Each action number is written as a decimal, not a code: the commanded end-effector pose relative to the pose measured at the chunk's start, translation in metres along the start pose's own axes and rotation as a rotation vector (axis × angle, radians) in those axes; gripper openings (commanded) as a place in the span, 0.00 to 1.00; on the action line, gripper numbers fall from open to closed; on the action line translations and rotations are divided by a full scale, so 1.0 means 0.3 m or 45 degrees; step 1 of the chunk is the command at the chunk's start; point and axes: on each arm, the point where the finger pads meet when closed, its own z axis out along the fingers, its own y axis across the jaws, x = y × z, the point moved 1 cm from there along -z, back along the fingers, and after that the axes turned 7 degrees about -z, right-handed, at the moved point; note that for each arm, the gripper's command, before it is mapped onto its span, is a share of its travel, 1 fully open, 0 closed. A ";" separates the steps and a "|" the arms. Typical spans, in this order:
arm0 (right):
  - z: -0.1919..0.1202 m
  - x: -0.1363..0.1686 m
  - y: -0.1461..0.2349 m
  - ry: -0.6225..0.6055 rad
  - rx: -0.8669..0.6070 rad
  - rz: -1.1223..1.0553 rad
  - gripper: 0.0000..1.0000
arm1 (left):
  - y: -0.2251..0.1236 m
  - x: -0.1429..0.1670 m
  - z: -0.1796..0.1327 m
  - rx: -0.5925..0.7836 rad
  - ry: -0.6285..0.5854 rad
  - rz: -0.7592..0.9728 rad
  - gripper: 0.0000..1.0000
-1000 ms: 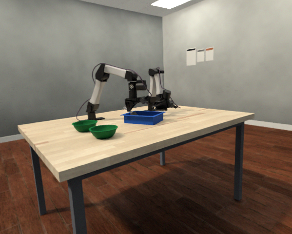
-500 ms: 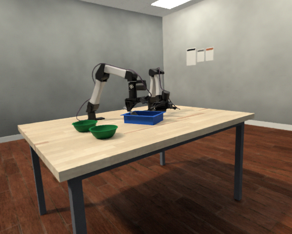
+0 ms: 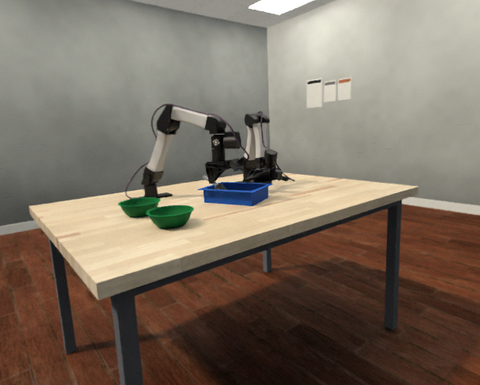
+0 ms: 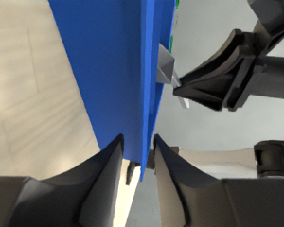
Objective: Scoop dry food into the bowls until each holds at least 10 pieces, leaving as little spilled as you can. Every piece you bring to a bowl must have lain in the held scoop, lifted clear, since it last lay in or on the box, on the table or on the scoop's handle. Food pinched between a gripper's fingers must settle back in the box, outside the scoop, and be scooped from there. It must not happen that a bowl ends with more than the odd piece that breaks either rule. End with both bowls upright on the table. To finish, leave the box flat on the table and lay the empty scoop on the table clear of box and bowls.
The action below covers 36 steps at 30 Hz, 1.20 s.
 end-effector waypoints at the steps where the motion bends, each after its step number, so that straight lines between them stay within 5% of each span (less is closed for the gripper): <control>1: -0.060 -0.052 -0.013 -0.114 0.014 -0.001 0.00 | -0.063 -0.024 0.016 0.058 -0.022 0.058 0.27; 25: -0.066 -0.057 -0.014 -0.137 -0.015 -0.002 0.00 | -0.059 -0.018 0.103 0.057 -0.014 0.050 0.27; 31: 0.002 -0.034 -0.005 -0.006 0.014 -0.006 0.00 | -0.084 -0.013 0.102 0.053 -0.013 0.046 0.27; 32: -0.054 -0.053 -0.017 -0.106 0.015 0.001 0.00 | -0.091 -0.018 0.099 0.067 -0.017 0.059 0.27; 36: -0.058 -0.051 -0.011 -0.104 0.019 0.002 0.00 | -0.093 -0.011 0.104 0.051 -0.011 0.045 0.27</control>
